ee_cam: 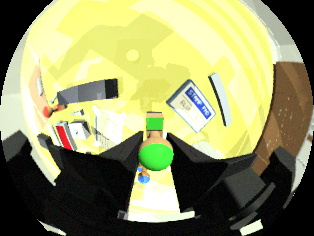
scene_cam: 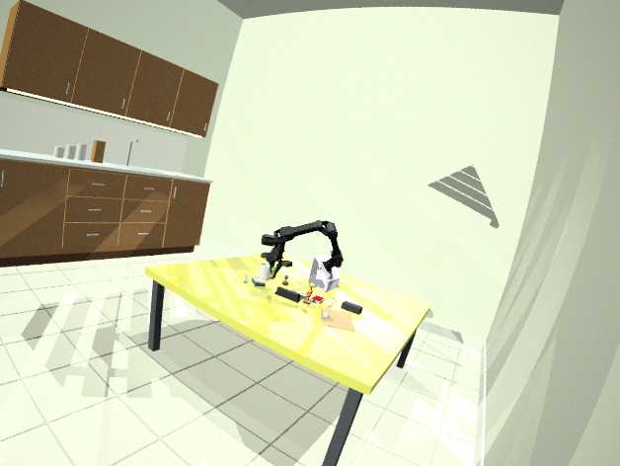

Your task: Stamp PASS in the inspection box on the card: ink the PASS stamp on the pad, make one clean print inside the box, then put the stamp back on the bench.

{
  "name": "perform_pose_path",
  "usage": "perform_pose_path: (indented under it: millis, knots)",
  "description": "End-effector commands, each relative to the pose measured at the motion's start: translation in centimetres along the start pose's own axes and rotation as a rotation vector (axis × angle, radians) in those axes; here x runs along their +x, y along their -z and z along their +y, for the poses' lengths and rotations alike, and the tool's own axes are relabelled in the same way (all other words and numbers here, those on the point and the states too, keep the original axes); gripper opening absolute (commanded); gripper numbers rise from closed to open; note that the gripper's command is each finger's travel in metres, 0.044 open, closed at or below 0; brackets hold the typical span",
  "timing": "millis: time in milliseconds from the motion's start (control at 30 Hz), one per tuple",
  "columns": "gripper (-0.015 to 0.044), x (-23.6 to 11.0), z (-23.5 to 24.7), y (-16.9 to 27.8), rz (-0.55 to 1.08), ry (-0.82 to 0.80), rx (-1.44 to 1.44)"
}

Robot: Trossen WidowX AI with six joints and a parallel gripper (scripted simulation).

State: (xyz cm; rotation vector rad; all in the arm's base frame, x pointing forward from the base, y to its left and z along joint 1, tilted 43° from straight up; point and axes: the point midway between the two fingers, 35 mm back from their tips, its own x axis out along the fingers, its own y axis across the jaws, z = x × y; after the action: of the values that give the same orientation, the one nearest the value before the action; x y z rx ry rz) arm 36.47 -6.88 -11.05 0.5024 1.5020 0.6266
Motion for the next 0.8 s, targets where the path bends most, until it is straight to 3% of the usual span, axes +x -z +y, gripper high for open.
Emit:
perform_pose_path:
  millis: [0, 533, 767]
  knots:
    - [0.0000, -0.3, 0.0, 0.0, 0.003, 0.003, -0.003]
    - [0.0000, -1.0, 0.1, 0.1, 0.003, 0.004, -0.003]
    - [0.0000, -1.5, 3.6, -0.2, 0.003, 0.012, 0.000]
